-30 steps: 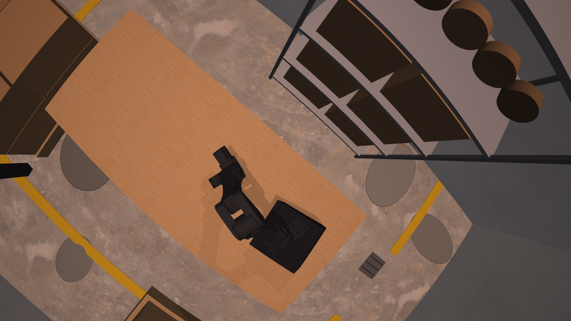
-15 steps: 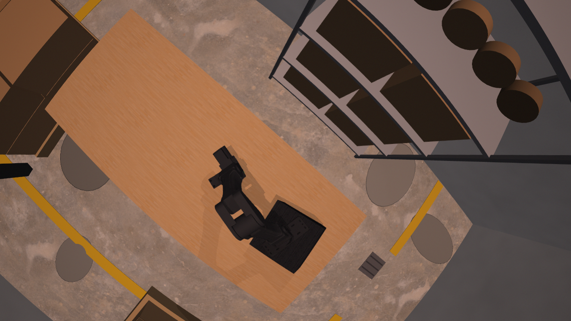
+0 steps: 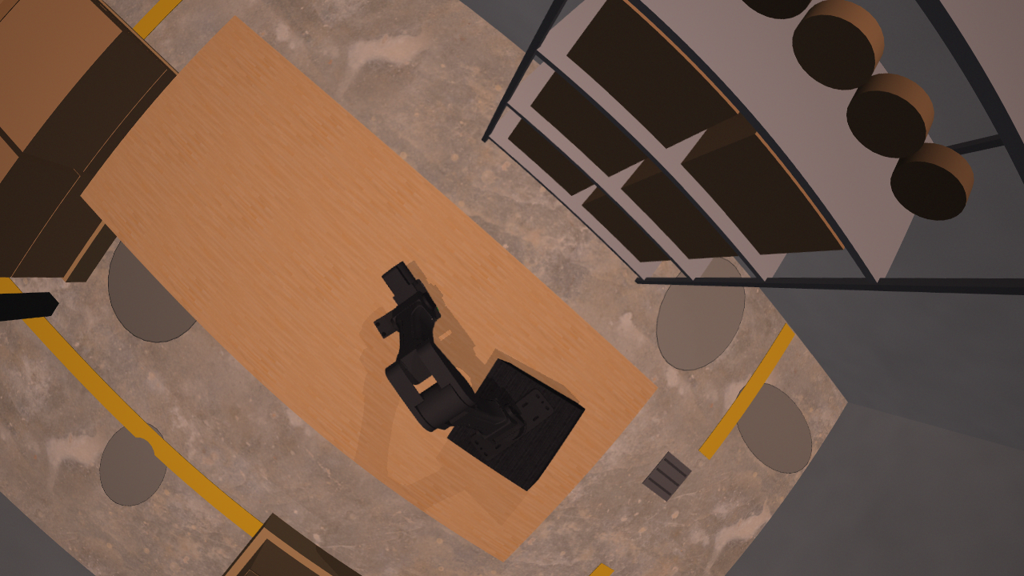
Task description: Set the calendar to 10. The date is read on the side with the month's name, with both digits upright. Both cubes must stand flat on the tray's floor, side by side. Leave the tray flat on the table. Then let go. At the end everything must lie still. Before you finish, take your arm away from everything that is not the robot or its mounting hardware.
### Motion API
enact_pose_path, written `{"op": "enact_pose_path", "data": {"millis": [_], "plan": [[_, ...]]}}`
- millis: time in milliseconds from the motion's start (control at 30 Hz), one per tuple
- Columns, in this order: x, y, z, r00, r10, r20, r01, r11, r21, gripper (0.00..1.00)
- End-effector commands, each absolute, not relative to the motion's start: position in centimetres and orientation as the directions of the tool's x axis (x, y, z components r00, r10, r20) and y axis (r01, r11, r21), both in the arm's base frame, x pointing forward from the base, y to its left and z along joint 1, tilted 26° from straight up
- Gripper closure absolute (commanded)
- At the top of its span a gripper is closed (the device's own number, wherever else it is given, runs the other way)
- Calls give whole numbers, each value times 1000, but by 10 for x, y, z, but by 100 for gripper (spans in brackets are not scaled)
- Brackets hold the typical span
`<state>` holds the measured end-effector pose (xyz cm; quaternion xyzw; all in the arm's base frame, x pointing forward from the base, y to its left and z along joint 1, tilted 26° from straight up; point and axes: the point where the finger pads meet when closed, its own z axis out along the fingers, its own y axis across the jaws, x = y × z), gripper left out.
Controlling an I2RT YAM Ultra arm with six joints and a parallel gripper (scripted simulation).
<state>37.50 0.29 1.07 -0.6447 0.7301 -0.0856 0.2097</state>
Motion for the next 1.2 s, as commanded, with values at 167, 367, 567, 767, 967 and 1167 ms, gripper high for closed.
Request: {"op": "enact_pose_path", "data": {"millis": [167,367,567,767,967,1167], "plan": [[377,3,13,-80,-977,-197,-902,155,-404,55],[377,3,13,-80,-977,-197,-902,155,-404,55],[377,2,14,-80,-977,-197,-902,155,-404,55],[371,1,25,-80,-977,-197,-902,155,-404,55],[364,-2,41,-80,-977,-197,-902,155,-404,55],[350,-7,71,-80,-977,-196,-901,155,-404,55]]}}
